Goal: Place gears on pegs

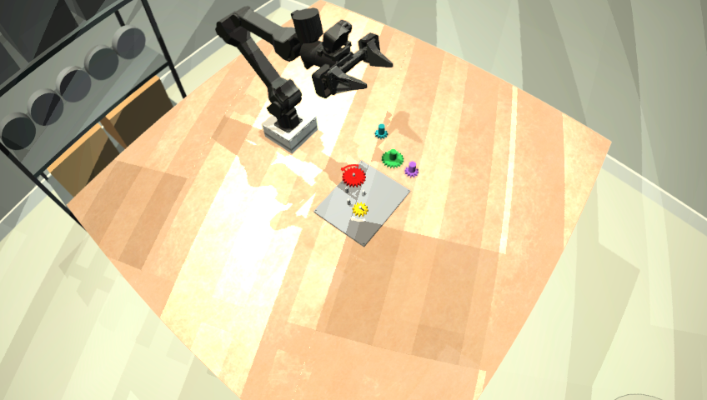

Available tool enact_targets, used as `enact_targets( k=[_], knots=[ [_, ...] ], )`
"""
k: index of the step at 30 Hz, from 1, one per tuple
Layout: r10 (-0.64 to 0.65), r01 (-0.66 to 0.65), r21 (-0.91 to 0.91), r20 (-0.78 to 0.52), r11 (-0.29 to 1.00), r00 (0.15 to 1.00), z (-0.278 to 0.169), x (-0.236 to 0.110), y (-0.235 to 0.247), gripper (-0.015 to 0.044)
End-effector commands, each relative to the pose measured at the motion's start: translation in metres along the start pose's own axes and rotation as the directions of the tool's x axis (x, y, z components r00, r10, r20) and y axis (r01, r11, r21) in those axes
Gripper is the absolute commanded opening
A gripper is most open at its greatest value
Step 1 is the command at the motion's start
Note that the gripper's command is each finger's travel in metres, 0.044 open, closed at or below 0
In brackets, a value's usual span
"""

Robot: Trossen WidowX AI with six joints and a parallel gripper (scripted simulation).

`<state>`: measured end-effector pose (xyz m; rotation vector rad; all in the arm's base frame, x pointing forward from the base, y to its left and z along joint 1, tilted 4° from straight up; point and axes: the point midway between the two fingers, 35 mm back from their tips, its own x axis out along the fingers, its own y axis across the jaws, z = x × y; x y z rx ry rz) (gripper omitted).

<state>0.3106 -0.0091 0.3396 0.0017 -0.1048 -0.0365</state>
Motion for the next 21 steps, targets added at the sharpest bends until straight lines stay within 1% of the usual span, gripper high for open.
enact_targets(
  k=[1,2,4,6,9,12,14,16,21],
  knots=[
    [0.005,-0.005,0.003,-0.010,1.000,1.000,-0.002,0.001,0.001,0.0426],
    [0.021,-0.020,0.012,-0.041,1.000,0.999,-0.009,0.004,0.006,0.0440],
    [0.077,-0.071,0.045,-0.152,0.996,0.985,-0.033,0.013,0.023,0.0440],
    [0.136,-0.117,0.082,-0.272,0.990,0.953,-0.059,0.020,0.043,0.0440],
    [0.201,-0.162,0.124,-0.447,0.979,0.871,-0.100,0.022,0.070,0.0440],
    [0.236,-0.190,0.139,-0.585,0.972,0.776,-0.134,0.016,0.091,0.0440],
    [0.252,-0.201,0.154,-0.674,0.967,0.694,-0.158,0.009,0.105,0.0440],
    [0.260,-0.201,0.172,-0.761,0.964,0.594,-0.182,-0.001,0.119,0.0440],
    [0.221,-0.151,0.186,-0.936,0.971,0.272,-0.243,-0.045,0.151,0.0440]
  ],
)
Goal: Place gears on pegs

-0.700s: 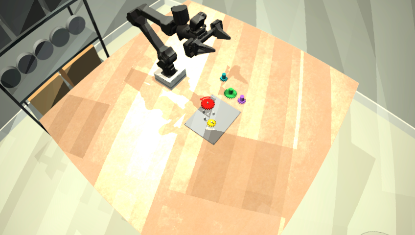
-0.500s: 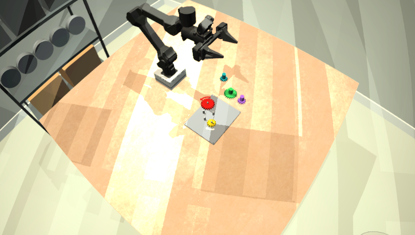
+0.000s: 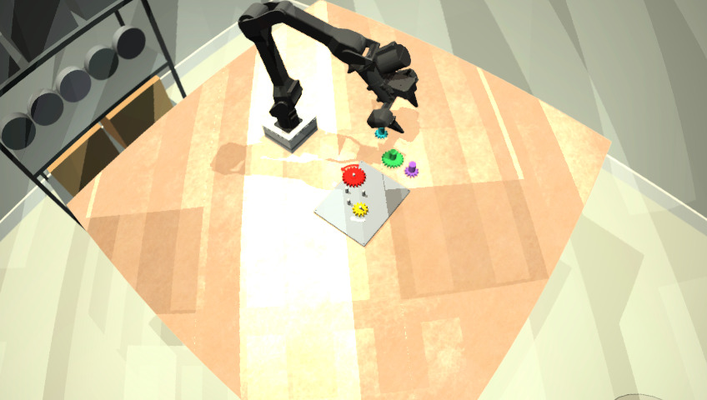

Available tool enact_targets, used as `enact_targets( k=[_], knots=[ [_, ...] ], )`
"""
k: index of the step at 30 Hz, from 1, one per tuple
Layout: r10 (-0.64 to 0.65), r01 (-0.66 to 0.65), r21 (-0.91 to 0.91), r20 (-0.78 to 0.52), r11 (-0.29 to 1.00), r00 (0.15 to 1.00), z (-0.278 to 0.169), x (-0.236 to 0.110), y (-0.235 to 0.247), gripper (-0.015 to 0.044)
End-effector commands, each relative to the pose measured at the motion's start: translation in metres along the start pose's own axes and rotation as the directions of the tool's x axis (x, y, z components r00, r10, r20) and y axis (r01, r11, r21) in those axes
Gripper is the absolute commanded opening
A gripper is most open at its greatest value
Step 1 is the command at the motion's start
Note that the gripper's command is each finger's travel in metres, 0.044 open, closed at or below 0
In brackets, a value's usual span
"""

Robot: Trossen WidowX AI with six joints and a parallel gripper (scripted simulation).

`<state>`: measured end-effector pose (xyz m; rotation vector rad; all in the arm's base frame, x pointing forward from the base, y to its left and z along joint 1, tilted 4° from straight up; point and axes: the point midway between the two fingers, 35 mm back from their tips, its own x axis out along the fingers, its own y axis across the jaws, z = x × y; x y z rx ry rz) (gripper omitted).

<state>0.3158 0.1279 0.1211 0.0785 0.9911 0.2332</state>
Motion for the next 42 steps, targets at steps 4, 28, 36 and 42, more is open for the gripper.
enact_targets(
  k=[4,28,36,42],
  knots=[
    [-0.071,0.095,0.032,-0.443,0.995,0.894,-0.085,0.031,0.029,0.0440],
    [-0.131,0.170,0.011,-0.585,0.985,0.800,-0.139,0.051,0.035,0.0440],
    [-0.131,0.170,0.011,-0.585,0.985,0.800,-0.147,0.061,0.033,0.0440],
    [-0.131,0.170,0.011,-0.585,0.985,0.800,-0.148,0.063,0.033,0.0414]
  ],
)
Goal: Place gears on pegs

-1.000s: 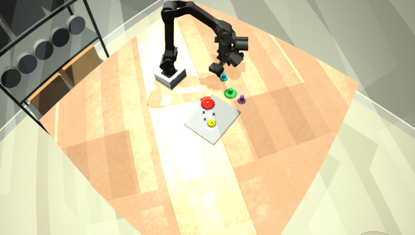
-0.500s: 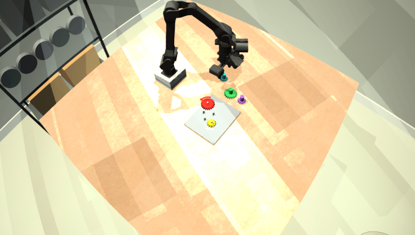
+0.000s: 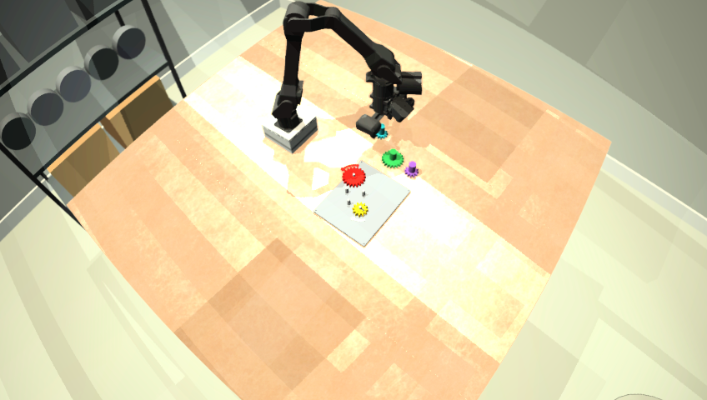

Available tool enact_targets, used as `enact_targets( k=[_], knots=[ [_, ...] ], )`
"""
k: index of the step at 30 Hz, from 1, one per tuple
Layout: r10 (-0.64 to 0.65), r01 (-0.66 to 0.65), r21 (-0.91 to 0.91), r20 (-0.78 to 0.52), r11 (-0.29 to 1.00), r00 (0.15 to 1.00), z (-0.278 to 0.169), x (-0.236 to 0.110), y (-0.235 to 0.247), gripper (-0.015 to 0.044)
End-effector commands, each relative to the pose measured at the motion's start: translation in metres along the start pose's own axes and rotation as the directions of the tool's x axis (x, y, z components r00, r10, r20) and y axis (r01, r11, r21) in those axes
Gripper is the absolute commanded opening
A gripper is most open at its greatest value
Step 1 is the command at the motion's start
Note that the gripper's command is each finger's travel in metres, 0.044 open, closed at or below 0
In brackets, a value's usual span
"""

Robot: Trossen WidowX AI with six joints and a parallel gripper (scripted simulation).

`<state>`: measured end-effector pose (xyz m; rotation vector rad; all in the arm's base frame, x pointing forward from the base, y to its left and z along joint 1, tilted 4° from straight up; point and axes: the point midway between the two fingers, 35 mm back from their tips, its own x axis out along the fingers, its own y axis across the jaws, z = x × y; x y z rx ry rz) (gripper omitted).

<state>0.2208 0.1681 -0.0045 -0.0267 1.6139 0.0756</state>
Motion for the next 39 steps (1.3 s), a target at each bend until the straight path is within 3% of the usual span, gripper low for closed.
enact_targets(
  k=[1,12,20,22,39],
  knots=[
    [0.004,-0.004,0.005,-0.003,1.000,1.000,-0.001,0.001,0.000,0.0387],
    [0.004,-0.004,0.005,-0.003,1.000,1.000,-0.001,0.001,0.000,0.0099],
    [0.004,-0.004,0.005,-0.003,1.000,1.000,-0.001,0.001,0.000,0.0045],
    [0.004,-0.004,0.005,-0.003,1.000,1.000,-0.001,0.001,0.000,0.0000],
    [0.005,-0.005,-0.001,-0.005,1.000,1.000,0.008,-0.033,0.004,0.0000]
  ],
)
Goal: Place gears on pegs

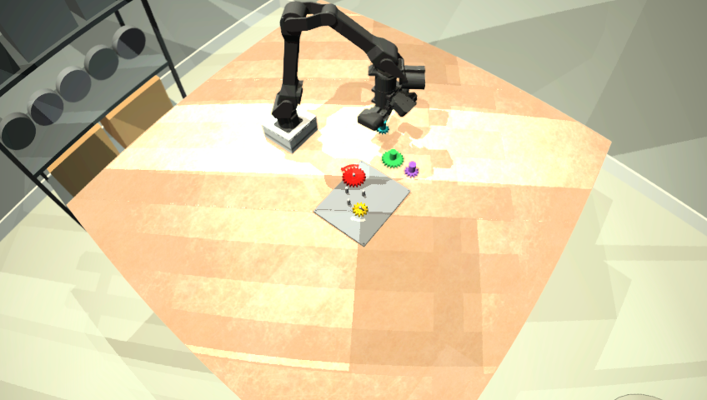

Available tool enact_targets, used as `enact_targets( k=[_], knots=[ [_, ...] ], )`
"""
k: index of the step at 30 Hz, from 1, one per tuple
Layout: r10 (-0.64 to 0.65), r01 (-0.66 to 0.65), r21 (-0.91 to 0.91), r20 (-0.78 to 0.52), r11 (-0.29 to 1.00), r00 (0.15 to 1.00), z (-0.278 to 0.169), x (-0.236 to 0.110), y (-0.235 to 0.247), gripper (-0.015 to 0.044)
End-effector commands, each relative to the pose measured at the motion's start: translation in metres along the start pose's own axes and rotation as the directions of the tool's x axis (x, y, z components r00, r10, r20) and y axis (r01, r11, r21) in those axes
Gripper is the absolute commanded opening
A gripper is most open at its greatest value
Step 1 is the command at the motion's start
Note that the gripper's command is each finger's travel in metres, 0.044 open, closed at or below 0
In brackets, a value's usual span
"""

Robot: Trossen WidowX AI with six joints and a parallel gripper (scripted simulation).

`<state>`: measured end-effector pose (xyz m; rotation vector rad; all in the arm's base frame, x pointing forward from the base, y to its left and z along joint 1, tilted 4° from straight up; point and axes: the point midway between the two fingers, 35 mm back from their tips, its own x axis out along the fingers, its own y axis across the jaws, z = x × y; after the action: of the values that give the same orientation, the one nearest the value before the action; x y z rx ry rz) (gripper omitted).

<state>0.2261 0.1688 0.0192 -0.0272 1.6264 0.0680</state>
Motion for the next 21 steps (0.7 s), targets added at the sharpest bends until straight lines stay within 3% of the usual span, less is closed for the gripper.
enact_targets(
  k=[1,21],
  knots=[
    [0.010,-0.010,-0.005,0.008,1.000,1.000,0.004,-0.011,0.003,0.0000],
    [0.009,-0.009,-0.003,0.010,1.000,1.000,0.008,-0.061,0.002,0.0000]
  ],
)
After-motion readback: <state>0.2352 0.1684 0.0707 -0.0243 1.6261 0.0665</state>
